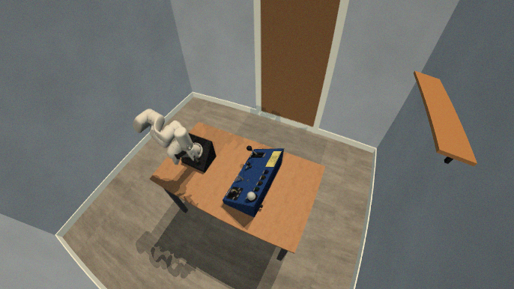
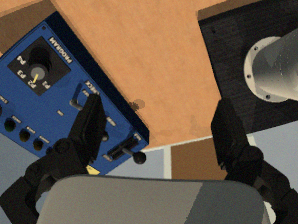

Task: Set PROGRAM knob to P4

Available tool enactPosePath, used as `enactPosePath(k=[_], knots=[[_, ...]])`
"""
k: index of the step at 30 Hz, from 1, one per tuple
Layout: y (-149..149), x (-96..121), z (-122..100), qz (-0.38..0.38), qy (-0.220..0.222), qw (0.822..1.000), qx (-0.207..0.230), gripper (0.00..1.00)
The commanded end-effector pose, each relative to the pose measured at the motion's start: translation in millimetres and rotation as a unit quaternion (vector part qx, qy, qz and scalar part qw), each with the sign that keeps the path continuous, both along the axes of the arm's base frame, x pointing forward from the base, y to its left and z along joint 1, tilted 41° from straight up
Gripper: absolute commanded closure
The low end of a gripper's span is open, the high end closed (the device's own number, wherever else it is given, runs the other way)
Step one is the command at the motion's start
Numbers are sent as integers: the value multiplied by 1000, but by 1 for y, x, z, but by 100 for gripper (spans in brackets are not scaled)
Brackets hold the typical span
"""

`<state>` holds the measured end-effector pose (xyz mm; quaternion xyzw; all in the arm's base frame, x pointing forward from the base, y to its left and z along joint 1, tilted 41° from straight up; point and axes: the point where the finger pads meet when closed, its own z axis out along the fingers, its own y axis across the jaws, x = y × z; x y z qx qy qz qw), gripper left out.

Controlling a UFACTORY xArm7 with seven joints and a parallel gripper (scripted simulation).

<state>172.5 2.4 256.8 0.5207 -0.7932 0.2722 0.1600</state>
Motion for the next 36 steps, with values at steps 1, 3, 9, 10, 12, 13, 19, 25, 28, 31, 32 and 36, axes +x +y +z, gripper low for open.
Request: enactPosePath(k=[1,3,9,10,12,13,19,25,28,31,32,36], knots=[[1,1,1,1,-1,1000,0,0],[1,1,1,1,-1,1000,0,0],[1,1,1,1,-1,1000,0,0],[1,1,1,1,-1,1000,0,0],[1,1,1,1,-1,1000,0,0],[1,1,1,1,-1,1000,0,0],[1,1,1,2,-1,1000,-2,0],[-2,29,8,50,-16,996,-69,0],[2,62,17,116,-24,981,-152,0],[6,76,19,145,-24,972,-186,0],[11,90,21,177,-22,959,-222,0],[18,105,22,212,-17,942,-258,0]])
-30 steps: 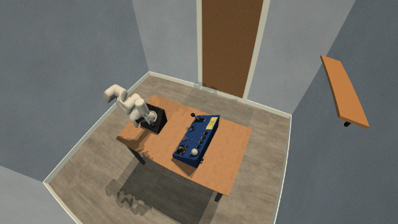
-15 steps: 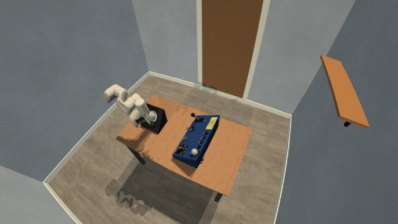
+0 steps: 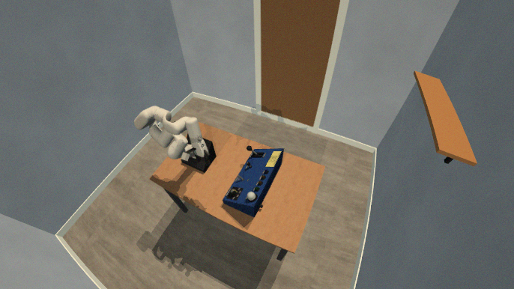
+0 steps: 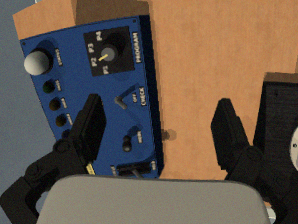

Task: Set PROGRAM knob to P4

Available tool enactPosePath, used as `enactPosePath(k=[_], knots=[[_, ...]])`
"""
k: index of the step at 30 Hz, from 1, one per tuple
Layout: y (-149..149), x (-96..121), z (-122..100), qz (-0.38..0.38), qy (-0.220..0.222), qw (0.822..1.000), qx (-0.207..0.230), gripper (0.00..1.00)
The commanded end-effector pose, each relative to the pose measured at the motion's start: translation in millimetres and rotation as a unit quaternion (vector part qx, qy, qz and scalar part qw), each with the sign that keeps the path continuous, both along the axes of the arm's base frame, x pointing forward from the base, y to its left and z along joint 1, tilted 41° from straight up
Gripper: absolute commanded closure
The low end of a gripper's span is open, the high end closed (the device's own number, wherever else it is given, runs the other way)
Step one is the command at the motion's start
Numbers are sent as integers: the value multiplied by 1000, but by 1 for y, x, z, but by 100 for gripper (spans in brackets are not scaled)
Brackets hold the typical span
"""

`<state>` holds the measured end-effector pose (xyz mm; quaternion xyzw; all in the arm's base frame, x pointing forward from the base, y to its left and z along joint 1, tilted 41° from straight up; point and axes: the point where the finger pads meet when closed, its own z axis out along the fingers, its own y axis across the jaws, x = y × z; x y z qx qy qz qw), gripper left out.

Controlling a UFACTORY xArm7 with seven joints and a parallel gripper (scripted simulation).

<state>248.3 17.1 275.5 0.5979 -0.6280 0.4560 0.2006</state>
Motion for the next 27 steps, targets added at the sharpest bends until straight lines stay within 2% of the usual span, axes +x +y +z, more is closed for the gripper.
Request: enactPosePath(k=[1,3,4,5,6,8,9,11,12,15,16,18,19,21,22,27], knots=[[13,45,2,85,6,991,-104,0],[13,45,2,85,6,991,-104,0],[24,60,-2,125,18,981,-146,0],[24,60,-2,125,18,981,-146,0],[37,74,-9,162,32,969,-182,0],[37,74,-9,166,33,968,-187,0],[50,87,-19,207,51,950,-227,0],[50,87,-19,207,51,950,-227,0],[65,99,-32,249,72,929,-265,0],[65,99,-32,249,72,929,-265,0],[79,108,-48,289,95,904,-299,0],[79,108,-48,289,95,904,-299,0],[92,116,-67,329,119,877,-330,0],[92,116,-67,329,119,877,-330,0],[104,121,-88,366,145,848,-356,0],[104,121,-88,366,145,848,-356,0]])
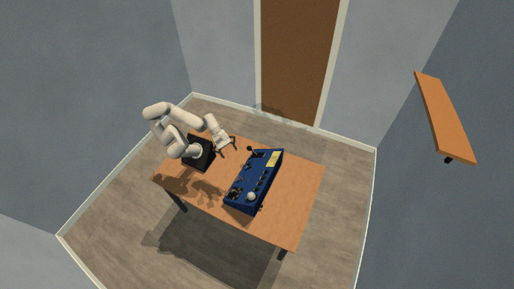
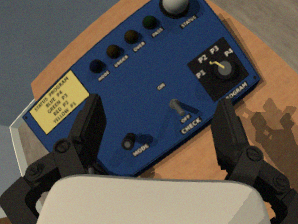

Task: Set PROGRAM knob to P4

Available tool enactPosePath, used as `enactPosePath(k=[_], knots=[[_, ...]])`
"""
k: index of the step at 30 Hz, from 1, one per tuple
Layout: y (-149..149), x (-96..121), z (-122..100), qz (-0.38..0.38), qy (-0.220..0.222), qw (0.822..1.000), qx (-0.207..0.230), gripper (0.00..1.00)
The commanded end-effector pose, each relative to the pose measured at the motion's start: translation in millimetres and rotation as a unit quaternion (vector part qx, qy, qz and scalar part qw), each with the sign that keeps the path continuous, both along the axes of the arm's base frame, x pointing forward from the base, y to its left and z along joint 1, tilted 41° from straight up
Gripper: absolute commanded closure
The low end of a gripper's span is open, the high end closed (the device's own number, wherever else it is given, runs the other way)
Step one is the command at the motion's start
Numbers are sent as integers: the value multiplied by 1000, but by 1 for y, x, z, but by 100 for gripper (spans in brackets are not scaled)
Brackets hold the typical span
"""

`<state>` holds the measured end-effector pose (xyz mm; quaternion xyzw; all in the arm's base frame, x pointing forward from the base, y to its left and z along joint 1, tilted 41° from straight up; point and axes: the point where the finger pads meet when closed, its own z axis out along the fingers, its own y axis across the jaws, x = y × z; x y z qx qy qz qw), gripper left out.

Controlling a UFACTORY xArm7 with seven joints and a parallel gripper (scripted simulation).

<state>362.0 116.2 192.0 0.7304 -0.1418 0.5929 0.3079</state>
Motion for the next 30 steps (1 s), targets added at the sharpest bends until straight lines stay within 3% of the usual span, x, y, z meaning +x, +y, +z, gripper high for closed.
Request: enactPosePath(k=[1,9,10,23,25,30], knots=[[5,7,-4,16,3,1000,-11,0],[5,7,-4,16,3,1000,-11,0],[15,10,-27,51,33,997,-44,0],[15,10,-27,51,33,997,-44,0],[31,9,-72,111,93,984,-101,0],[31,9,-72,111,93,984,-101,0]])
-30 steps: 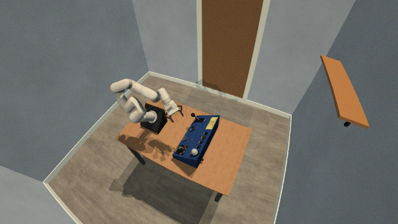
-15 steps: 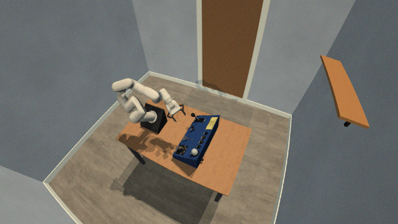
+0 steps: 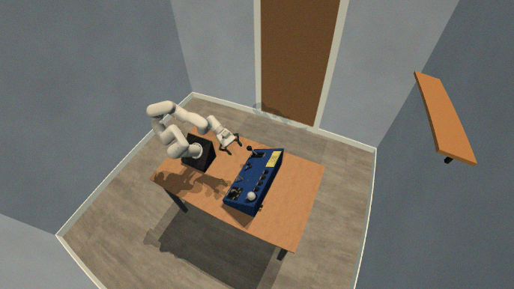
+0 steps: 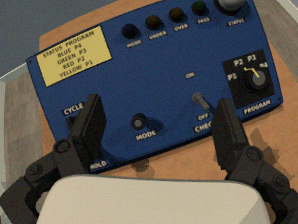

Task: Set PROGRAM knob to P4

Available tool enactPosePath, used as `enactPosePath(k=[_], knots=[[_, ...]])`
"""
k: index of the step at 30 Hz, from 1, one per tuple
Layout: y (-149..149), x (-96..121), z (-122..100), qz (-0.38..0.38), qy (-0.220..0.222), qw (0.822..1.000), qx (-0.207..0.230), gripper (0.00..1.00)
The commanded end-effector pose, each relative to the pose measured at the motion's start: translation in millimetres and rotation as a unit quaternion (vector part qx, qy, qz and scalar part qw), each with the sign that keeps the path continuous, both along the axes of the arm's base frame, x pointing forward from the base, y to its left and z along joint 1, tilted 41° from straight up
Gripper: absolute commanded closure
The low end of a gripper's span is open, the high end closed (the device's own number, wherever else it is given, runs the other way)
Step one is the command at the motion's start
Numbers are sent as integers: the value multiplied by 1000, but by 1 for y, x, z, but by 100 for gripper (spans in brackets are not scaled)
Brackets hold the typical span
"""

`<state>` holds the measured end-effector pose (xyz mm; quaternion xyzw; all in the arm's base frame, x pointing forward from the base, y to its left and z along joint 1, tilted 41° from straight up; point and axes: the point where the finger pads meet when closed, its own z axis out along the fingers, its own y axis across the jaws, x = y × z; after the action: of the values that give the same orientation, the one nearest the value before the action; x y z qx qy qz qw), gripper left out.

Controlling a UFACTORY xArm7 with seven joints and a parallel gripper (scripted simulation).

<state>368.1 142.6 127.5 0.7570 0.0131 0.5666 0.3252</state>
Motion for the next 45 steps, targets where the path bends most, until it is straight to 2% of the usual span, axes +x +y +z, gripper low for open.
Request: enactPosePath(k=[1,10,12,27,29,40,41,45], knots=[[4,3,-7,13,8,1000,-8,0],[4,3,-7,13,8,1000,-8,0],[13,-4,-48,61,61,995,-52,0],[13,-4,-48,61,61,995,-52,0],[17,-13,-79,95,103,987,-82,0],[17,-13,-79,95,103,987,-82,0],[18,-17,-91,107,119,983,-93,0],[18,-17,-91,107,119,983,-93,0]])
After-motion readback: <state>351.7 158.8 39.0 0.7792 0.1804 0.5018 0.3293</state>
